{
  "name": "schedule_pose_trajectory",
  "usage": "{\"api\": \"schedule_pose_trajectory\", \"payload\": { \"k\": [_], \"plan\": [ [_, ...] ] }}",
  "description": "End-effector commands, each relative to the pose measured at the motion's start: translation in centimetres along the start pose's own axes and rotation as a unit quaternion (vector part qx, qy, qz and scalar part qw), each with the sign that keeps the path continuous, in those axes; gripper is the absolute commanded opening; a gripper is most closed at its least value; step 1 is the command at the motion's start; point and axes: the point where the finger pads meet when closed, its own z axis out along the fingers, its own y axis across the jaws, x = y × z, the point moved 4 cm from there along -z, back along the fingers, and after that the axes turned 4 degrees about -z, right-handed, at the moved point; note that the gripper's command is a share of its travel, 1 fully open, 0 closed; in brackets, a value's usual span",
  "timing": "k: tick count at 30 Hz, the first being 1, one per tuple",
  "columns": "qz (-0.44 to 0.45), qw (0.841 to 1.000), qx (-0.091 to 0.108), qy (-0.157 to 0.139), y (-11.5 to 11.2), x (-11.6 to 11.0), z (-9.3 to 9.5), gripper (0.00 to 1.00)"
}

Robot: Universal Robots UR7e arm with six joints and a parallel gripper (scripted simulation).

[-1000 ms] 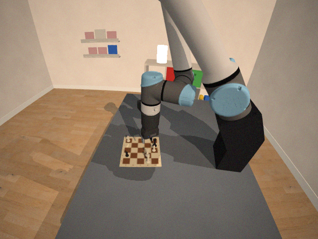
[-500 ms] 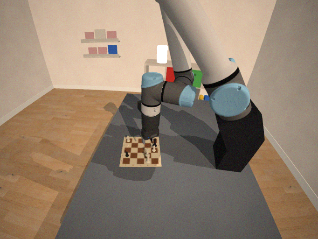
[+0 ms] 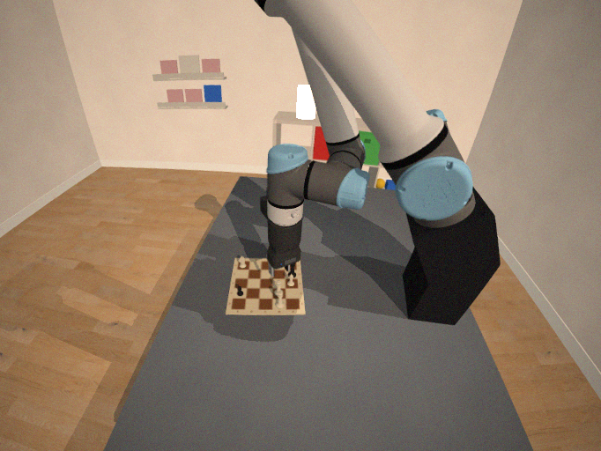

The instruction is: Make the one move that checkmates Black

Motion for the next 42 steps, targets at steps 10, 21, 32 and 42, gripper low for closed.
{"api": "schedule_pose_trajectory", "payload": {
  "k": [10,21,32,42],
  "plan": [
    [0.0,1.0,0.002,0.003,-0.1,0.2,2.2,0.79],
    [0.0,1.0,0.002,0.003,-0.1,0.2,3.1,0.79],
    [0.0,1.0,0.002,0.003,-0.1,0.3,3.4,0.79],
    [0.0,1.0,0.002,0.002,0.0,0.2,3.4,0.79]
  ]
}}
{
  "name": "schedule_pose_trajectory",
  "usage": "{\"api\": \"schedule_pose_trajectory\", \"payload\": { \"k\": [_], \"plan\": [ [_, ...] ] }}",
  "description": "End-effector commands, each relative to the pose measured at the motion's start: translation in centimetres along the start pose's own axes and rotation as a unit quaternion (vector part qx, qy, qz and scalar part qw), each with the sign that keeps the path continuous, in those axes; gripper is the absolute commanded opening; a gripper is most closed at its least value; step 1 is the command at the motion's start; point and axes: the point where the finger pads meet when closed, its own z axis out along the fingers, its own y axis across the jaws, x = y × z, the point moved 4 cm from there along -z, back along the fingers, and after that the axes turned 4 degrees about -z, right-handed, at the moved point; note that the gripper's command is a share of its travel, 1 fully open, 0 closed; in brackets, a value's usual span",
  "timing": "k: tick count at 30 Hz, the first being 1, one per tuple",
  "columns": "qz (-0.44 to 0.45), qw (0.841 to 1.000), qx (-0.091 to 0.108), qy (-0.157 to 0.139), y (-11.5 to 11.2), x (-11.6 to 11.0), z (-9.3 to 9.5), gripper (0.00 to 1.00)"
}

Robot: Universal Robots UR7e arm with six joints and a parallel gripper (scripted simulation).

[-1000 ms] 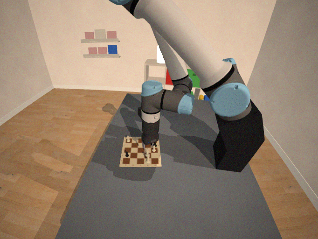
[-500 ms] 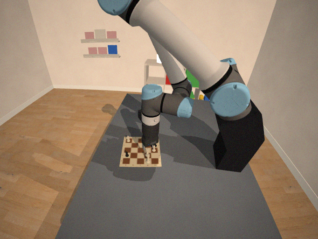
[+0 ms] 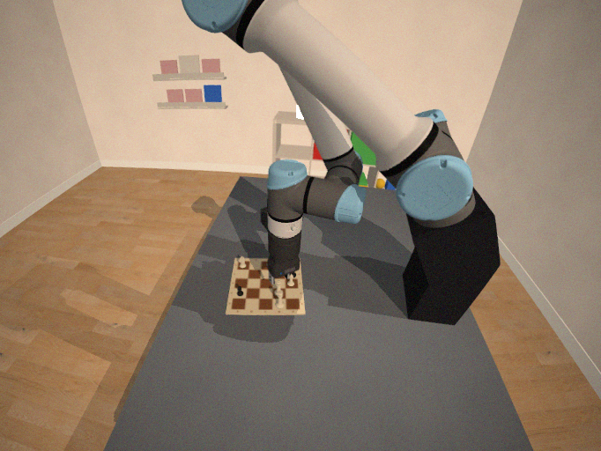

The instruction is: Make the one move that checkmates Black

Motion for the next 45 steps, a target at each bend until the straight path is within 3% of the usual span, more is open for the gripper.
{"api": "schedule_pose_trajectory", "payload": {
  "k": [1,30,45],
  "plan": [
    [0.0,1.0,0.001,0.001,-0.1,0.0,0.0,0.79],
    [0.0,1.0,0.001,0.001,-0.1,0.1,0.1,0.79],
    [0.0,1.0,0.001,0.001,-0.2,0.1,2.4,0.79]
  ]
}}
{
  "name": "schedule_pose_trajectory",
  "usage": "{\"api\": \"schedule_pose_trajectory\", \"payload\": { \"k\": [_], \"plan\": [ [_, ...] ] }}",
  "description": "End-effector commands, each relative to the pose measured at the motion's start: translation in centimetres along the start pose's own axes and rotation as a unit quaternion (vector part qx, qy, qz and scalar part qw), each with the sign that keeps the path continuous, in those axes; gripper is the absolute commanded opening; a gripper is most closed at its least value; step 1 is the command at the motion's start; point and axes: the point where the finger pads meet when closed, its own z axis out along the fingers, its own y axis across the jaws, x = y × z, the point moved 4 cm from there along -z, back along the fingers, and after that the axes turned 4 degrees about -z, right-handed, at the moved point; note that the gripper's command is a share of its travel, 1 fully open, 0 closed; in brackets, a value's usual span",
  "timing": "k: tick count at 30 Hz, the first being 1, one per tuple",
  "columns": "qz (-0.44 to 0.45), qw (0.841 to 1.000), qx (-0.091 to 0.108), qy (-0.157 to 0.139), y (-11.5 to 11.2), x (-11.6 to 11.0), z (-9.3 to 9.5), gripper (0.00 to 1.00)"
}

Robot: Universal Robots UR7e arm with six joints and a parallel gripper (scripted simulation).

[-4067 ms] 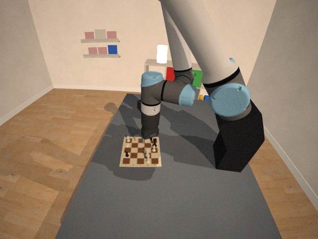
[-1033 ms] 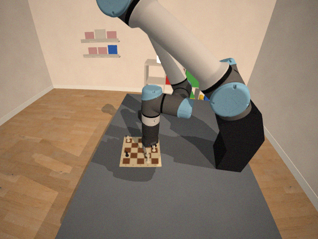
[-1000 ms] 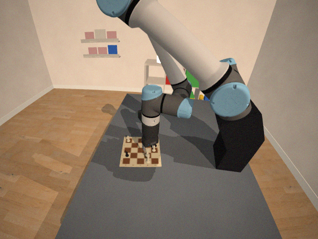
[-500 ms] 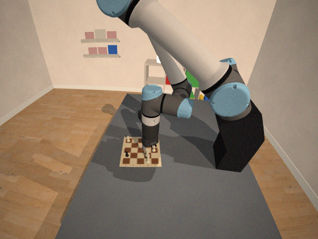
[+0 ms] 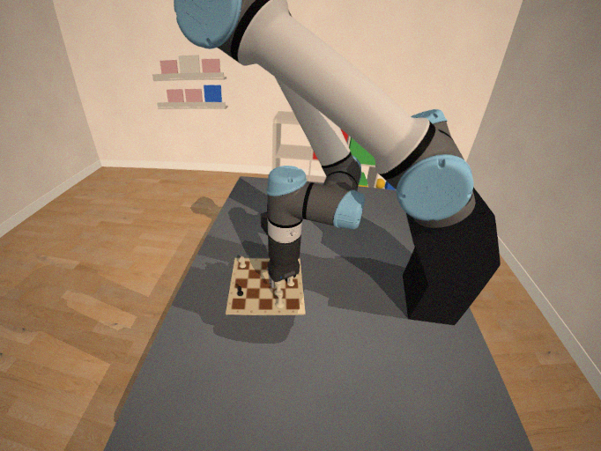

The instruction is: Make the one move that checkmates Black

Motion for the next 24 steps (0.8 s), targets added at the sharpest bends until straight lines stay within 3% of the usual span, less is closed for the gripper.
{"api": "schedule_pose_trajectory", "payload": {
  "k": [1,9,24],
  "plan": [
    [0.0,1.0,0.002,0.002,-0.2,0.1,1.3,0.79],
    [0.0,1.0,0.002,0.002,-0.2,0.1,2.6,0.79],
    [0.0,1.0,0.001,0.002,-0.1,0.1,2.6,0.79]
  ]
}}
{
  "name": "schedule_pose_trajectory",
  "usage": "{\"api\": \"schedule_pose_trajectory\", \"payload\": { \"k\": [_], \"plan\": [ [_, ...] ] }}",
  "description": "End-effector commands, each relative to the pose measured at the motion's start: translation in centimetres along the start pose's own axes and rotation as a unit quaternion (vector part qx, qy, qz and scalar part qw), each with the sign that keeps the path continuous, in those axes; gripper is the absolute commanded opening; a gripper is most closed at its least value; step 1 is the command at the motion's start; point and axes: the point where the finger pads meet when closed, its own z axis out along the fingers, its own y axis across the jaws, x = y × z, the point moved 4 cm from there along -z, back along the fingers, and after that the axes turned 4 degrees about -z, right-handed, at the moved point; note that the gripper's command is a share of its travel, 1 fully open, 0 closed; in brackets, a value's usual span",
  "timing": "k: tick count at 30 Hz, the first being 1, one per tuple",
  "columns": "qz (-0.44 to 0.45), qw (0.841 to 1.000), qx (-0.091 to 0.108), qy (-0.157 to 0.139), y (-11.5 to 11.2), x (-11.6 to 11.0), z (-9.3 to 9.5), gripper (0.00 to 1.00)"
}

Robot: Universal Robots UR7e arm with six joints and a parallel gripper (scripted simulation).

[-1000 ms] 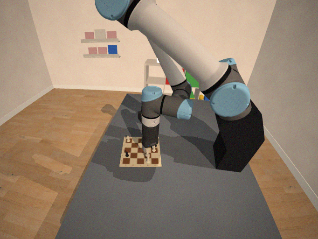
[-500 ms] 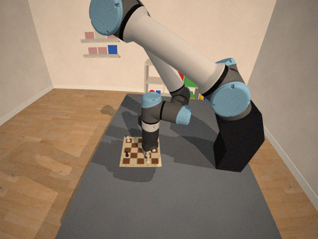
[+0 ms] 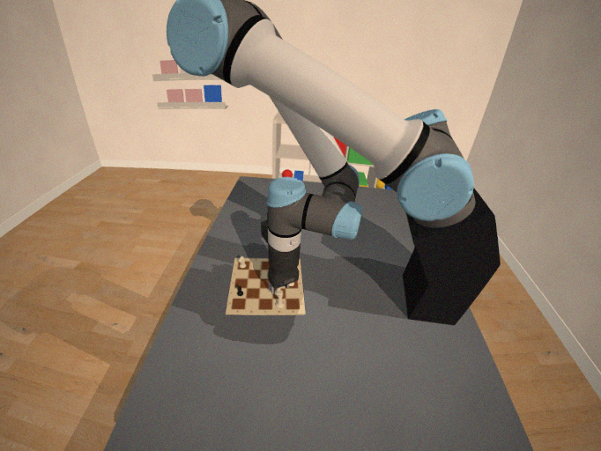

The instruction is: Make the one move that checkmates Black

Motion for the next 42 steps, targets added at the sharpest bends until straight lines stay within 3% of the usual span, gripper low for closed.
{"api": "schedule_pose_trajectory", "payload": {
  "k": [1,25,26,42],
  "plan": [
    [0.0,1.0,0.001,0.001,-0.11,0.06,0.04,0.79],
    [0.0,1.0,0.001,0.001,-0.11,0.06,0.04,0.79],
    [0.0,1.0,0.001,0.001,-0.11,0.06,0.04,0.0],
    [0.0,1.0,0.001,0.001,-0.11,0.06,0.04,0.0]
  ]
}}
